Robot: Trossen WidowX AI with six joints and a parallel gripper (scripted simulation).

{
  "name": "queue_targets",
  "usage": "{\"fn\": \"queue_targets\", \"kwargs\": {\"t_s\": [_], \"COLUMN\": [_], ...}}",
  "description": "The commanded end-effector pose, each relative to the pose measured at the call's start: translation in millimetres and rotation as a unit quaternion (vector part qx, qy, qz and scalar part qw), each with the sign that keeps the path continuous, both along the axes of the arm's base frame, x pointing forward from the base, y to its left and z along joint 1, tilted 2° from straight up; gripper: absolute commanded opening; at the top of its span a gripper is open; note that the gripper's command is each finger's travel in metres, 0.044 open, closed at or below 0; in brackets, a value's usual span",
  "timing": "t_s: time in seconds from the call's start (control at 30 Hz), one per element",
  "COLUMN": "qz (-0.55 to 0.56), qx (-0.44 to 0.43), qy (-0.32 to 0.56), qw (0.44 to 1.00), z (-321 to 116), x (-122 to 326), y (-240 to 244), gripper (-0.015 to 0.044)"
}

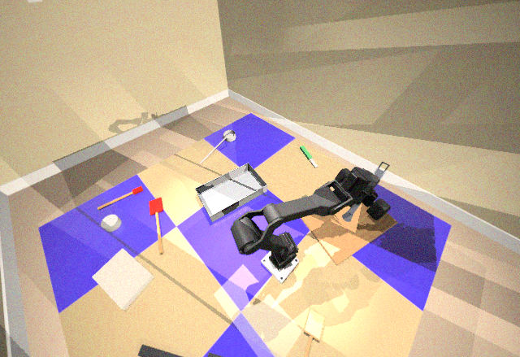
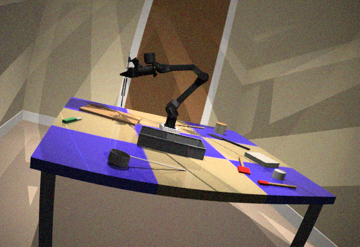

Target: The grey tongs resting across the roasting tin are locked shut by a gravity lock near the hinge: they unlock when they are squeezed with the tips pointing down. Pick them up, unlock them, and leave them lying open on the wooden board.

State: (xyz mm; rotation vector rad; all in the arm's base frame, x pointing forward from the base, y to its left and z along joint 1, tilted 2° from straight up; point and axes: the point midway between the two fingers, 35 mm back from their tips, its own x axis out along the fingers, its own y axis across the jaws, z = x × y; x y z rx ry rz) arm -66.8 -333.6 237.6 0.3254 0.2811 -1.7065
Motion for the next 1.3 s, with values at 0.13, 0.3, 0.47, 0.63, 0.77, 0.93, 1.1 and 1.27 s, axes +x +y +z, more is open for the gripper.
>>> {"fn": "queue_targets", "kwargs": {"t_s": [0.13,0.3,0.47,0.63,0.77,0.93,1.1,1.27], "qz": [0.001,0.001,0.001,0.001,0.001,0.001,0.001,0.0], "qx": [-0.01,-0.01,-0.01,-0.01,-0.01,-0.01,0.003,0.04], "qy": [-0.002,-0.002,-0.002,-0.002,-0.002,-0.002,-0.004,-0.012], "qw": [1.0,1.0,1.0,1.0,1.0,1.0,1.0,0.999], "z": [3.4,3.4,3.4,3.4,3.4,3.4,1.8,-2.9], "x": [1.1,1.1,1.1,1.1,1.1,1.1,0.5,-0.8], "y": [1.7,1.7,1.7,1.7,1.7,1.7,-0.8,-7.7], "gripper": [-0.015,-0.015,-0.015,-0.015,-0.015,-0.015,-0.015,-0.015]}}
